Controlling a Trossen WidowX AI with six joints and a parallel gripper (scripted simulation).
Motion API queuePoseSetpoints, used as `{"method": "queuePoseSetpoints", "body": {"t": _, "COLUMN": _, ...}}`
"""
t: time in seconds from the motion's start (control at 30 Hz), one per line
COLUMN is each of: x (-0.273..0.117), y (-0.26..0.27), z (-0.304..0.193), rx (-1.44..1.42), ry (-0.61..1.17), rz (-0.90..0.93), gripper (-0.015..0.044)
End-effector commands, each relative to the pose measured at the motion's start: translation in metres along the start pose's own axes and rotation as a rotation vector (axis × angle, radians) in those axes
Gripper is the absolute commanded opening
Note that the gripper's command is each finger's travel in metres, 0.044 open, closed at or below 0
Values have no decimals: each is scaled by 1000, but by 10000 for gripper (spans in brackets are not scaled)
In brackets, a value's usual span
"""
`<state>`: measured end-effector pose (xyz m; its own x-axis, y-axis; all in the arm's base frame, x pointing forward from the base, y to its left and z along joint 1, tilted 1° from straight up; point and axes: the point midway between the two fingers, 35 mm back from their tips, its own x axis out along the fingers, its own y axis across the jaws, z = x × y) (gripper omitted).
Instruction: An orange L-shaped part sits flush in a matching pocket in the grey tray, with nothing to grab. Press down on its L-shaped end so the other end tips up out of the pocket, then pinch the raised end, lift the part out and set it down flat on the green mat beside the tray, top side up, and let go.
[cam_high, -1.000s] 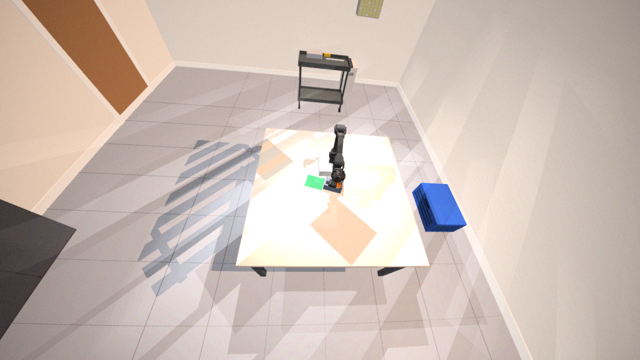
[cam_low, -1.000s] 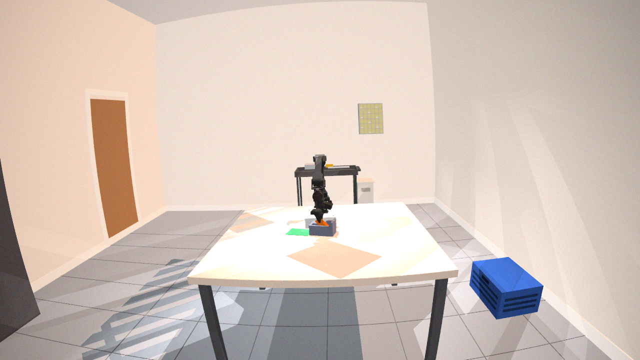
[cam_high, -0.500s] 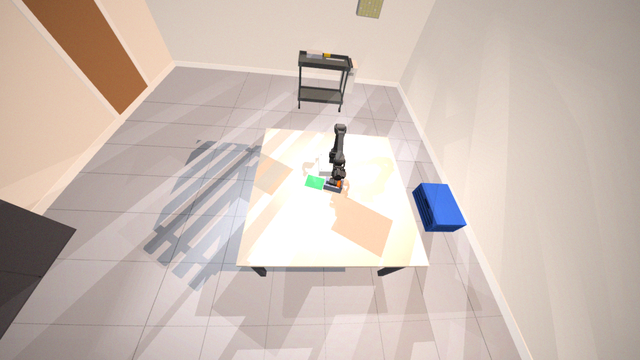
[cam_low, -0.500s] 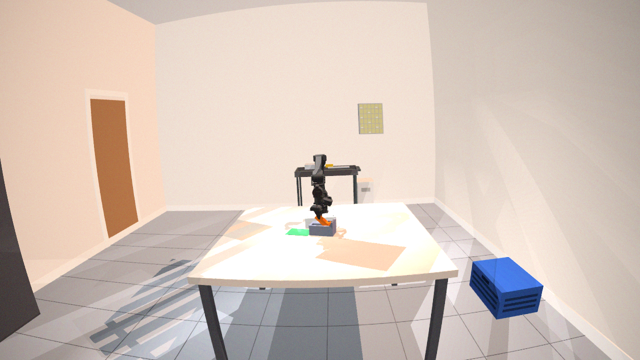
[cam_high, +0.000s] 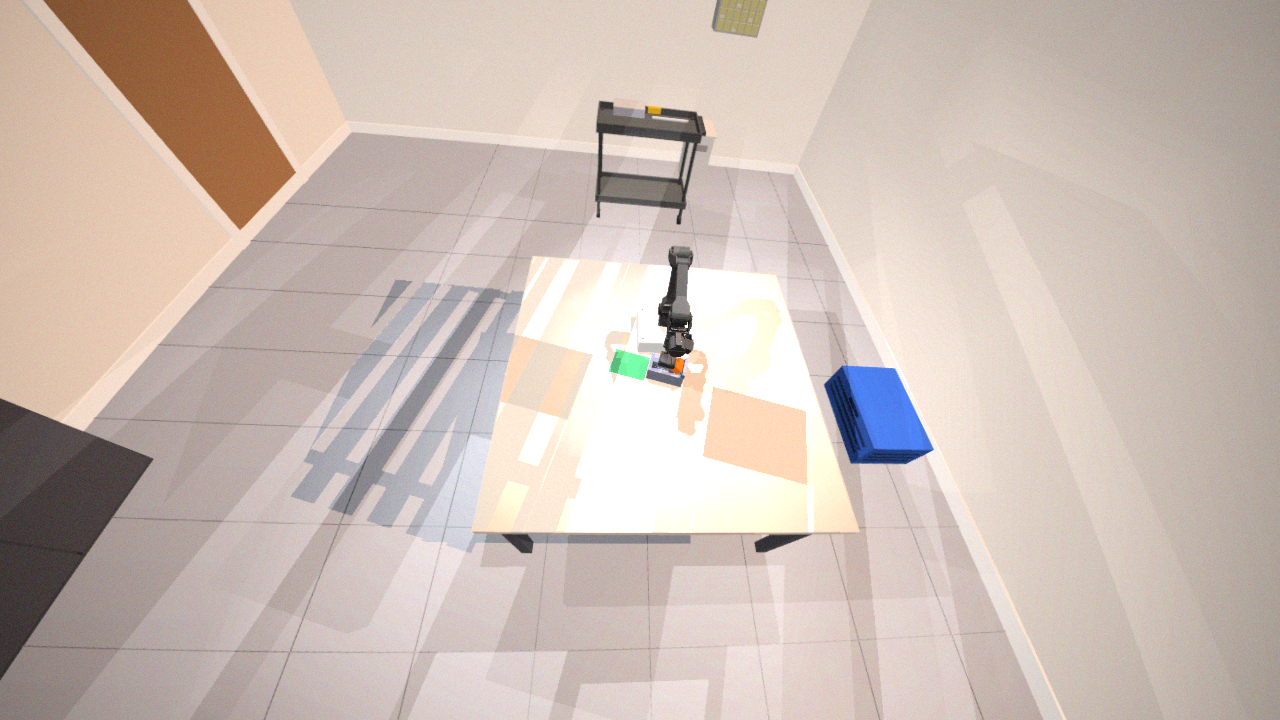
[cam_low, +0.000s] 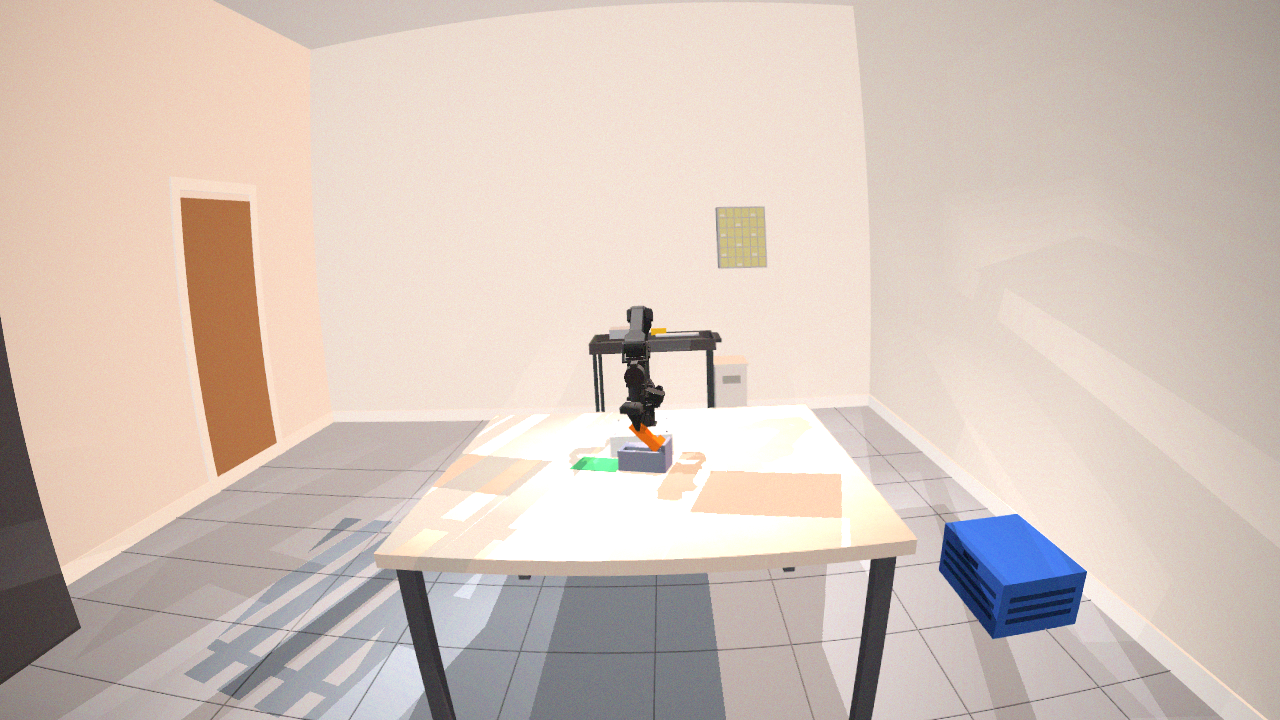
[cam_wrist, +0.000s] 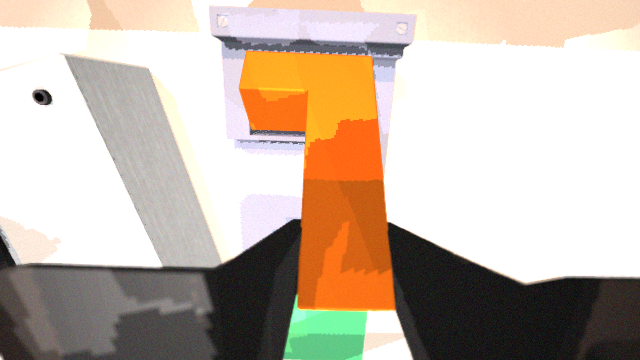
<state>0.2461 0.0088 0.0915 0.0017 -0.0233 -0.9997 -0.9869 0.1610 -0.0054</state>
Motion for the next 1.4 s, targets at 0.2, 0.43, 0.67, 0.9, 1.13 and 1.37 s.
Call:
{"method": "queuePoseSetpoints", "body": {"t": 0.2, "x": -19, "y": -1, "z": 1, "rx": 1, "ry": -6, "rz": -9, "gripper": 0}}
{"method": "queuePoseSetpoints", "body": {"t": 0.43, "x": -28, "y": 0, "z": 1, "rx": 1, "ry": -6, "rz": -9, "gripper": 0}}
{"method": "queuePoseSetpoints", "body": {"t": 0.67, "x": -30, "y": 0, "z": 0, "rx": 1, "ry": -6, "rz": -9, "gripper": 0}}
{"method": "queuePoseSetpoints", "body": {"t": 0.9, "x": -27, "y": 0, "z": -20, "rx": 1, "ry": -4, "rz": -9, "gripper": 0}}
{"method": "queuePoseSetpoints", "body": {"t": 1.13, "x": -26, "y": 1, "z": -45, "rx": 1, "ry": -2, "rz": -9, "gripper": 0}}
{"method": "queuePoseSetpoints", "body": {"t": 1.37, "x": -26, "y": 3, "z": -69, "rx": 1, "ry": 0, "rz": -9, "gripper": 0}}
